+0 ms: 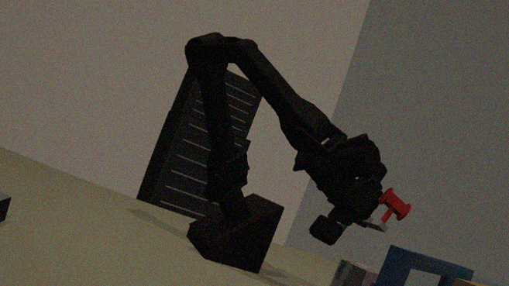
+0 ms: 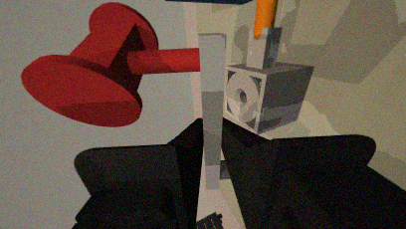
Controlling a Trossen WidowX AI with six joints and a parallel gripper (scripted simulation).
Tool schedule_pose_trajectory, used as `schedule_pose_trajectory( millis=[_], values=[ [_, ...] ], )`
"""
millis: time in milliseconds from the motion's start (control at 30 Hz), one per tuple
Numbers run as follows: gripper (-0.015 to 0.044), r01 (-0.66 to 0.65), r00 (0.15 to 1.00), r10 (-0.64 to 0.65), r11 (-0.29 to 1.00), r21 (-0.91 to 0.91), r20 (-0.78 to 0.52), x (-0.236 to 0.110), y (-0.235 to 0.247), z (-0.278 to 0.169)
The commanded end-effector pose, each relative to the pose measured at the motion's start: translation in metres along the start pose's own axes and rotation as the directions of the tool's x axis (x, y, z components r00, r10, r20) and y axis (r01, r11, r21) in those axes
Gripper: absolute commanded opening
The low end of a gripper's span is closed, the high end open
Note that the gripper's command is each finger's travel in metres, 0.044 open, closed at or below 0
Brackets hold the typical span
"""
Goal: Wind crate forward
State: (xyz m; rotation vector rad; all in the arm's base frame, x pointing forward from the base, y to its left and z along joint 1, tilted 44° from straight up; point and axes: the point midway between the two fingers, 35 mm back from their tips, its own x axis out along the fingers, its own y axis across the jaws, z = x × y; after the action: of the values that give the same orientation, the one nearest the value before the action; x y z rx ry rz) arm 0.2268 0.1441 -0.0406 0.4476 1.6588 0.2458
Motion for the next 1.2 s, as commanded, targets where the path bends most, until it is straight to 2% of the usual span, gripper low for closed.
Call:
schedule_pose_trajectory(
  millis=[0, 533, 933, 1167],
  values=[
    [0.0000, -0.082, 0.997, 0.082, 0.997, -0.008, -0.002, -0.001, 0.002, 0.000],
    [0.0000, -0.339, 0.941, 0.339, 0.941, -0.006, -0.013, -0.001, 0.001, 0.000],
    [0.0000, -0.326, 0.945, 0.326, 0.945, 0.000, -0.010, 0.001, -0.001, 0.000],
    [0.0000, -0.325, 0.946, 0.325, 0.946, -0.001, -0.009, 0.022, 0.005, 0.012]
  ],
)
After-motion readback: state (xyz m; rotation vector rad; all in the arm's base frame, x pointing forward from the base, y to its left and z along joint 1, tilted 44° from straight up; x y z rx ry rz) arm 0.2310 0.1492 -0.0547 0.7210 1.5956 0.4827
